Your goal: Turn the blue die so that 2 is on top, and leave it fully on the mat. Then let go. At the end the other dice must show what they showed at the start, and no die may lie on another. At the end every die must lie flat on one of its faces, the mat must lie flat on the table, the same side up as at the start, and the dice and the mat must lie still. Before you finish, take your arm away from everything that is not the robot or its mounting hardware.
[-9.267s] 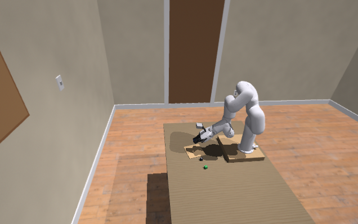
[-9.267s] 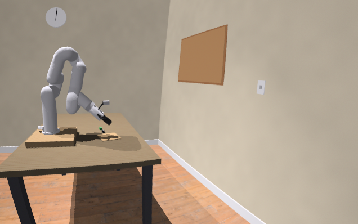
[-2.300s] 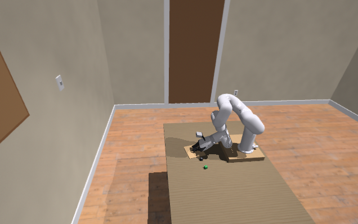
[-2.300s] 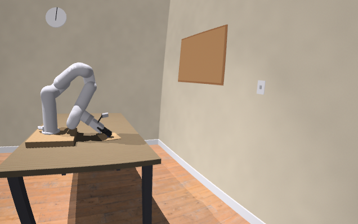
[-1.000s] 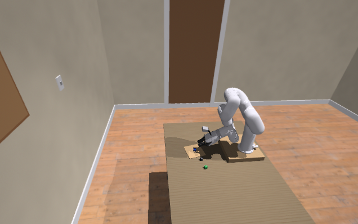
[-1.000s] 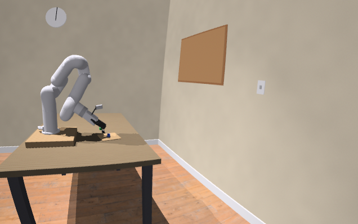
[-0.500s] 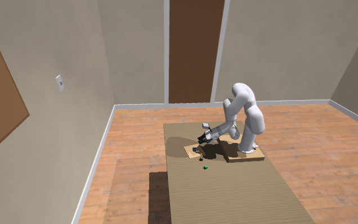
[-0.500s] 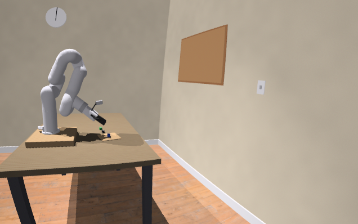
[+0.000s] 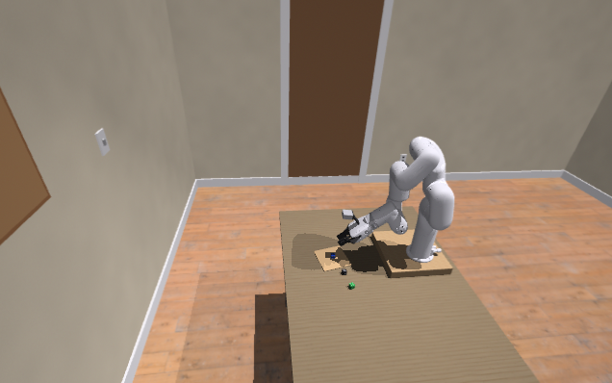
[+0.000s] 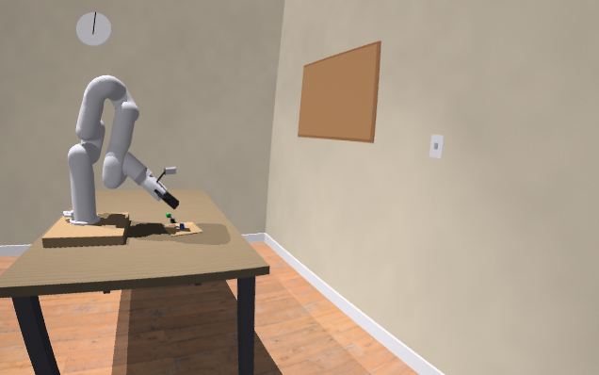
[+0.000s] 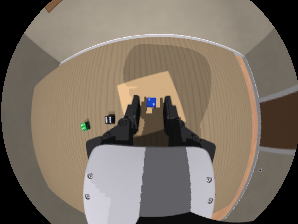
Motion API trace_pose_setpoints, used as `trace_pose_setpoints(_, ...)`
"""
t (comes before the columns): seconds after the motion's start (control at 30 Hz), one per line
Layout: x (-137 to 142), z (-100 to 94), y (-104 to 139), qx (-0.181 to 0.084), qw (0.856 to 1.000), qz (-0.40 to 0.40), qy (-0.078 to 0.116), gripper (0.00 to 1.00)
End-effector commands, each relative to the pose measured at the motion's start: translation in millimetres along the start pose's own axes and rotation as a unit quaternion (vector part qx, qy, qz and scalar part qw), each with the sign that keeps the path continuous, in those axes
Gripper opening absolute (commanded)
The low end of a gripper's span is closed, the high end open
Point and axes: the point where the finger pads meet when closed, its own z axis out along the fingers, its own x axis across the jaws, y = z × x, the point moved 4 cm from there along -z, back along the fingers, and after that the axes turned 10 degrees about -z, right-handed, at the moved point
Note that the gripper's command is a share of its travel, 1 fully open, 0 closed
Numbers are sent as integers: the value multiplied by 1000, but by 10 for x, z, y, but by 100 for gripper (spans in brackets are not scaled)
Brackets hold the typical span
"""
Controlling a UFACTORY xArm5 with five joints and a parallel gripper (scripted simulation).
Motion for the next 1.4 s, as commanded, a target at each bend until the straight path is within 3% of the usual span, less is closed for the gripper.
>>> trace_pose_setpoints(0.0, 29, 43, -126, -61, 998, 0, -11, 36)
trace_pose_setpoints(0.1, 48, 62, -216, -106, 994, 2, -20, 36)
trace_pose_setpoints(0.17, 53, 76, -249, -122, 992, 4, -22, 36)
trace_pose_setpoints(0.27, 53, 77, -252, -123, 992, 4, -23, 36)
trace_pose_setpoints(0.37, 69, 105, -352, -172, 985, 7, -32, 36)
trace_pose_setpoints(0.6, 90, 153, -484, -237, 970, 7, -44, 36)
trace_pose_setpoints(0.73, 104, 204, -600, -292, 955, 5, -55, 36)
trace_pose_setpoints(0.83, 105, 207, -605, -294, 954, 5, -55, 36)
trace_pose_setpoints(0.97, 121, 255, -722, -357, 932, 2, -68, 36)
trace_pose_setpoints(1.07, 116, 299, -783, -389, 918, 2, -74, 36)
trace_pose_setpoints(1.2, 113, 321, -822, -410, 909, 2, -77, 36)
trace_pose_setpoints(1.37, 112, 324, -828, -413, 907, 2, -78, 36)
